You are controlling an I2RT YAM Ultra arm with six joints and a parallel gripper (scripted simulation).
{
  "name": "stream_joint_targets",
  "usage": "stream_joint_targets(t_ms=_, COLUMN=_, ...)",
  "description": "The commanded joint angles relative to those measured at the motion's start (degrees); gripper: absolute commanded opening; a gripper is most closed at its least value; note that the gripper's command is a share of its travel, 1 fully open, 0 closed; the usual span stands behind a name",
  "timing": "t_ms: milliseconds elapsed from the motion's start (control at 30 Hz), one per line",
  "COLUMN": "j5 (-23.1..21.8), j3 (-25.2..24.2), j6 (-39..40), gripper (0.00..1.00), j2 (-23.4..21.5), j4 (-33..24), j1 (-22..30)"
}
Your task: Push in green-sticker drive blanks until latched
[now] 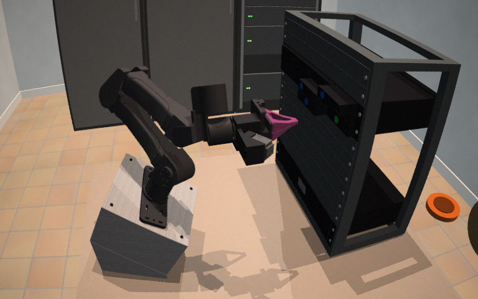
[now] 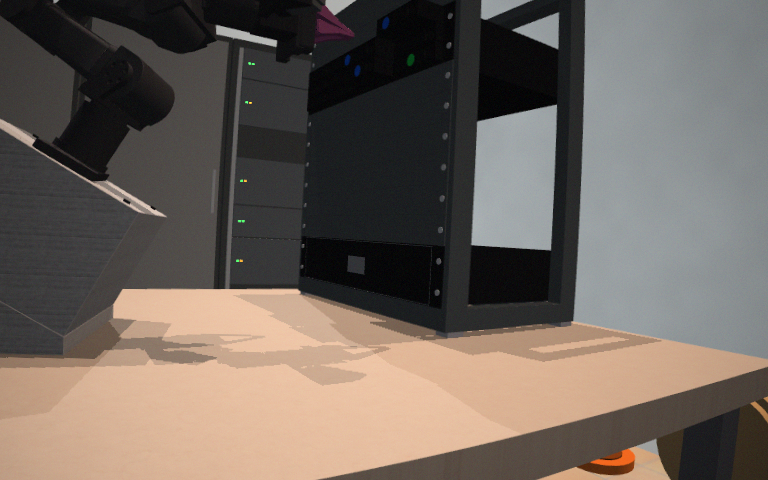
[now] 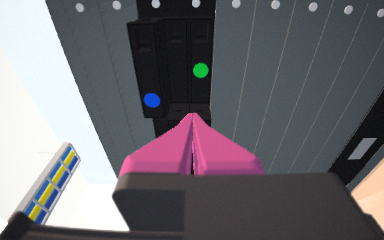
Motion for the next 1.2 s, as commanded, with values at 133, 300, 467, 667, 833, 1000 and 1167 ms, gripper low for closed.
stream_joint_targets(t_ms=133, j5=2.7, j3=2.2, j6=-3.5, gripper=0.00, j2=-4.2, j4=-7.5, j1=3.2)
stream_joint_targets(t_ms=300, j5=3.6, j3=2.4, j6=-4.3, gripper=0.00, j2=-4.5, j4=-8.5, j1=4.0)
stream_joint_targets(t_ms=467, j5=4.0, j3=2.5, j6=-4.6, gripper=0.00, j2=-4.7, j4=-9.0, j1=4.4)
stream_joint_targets(t_ms=667, j5=4.2, j3=2.5, j6=-4.9, gripper=0.00, j2=-4.8, j4=-9.3, j1=4.7)
stream_joint_targets(t_ms=833, j5=4.3, j3=2.6, j6=-4.9, gripper=0.00, j2=-4.8, j4=-9.4, j1=4.7)
stream_joint_targets(t_ms=1000, j5=4.3, j3=2.6, j6=-5.0, gripper=0.00, j2=-4.8, j4=-9.4, j1=4.8)
stream_joint_targets(t_ms=1167, j5=4.4, j3=2.6, j6=-5.0, gripper=0.00, j2=-4.8, j4=-9.5, j1=4.8)
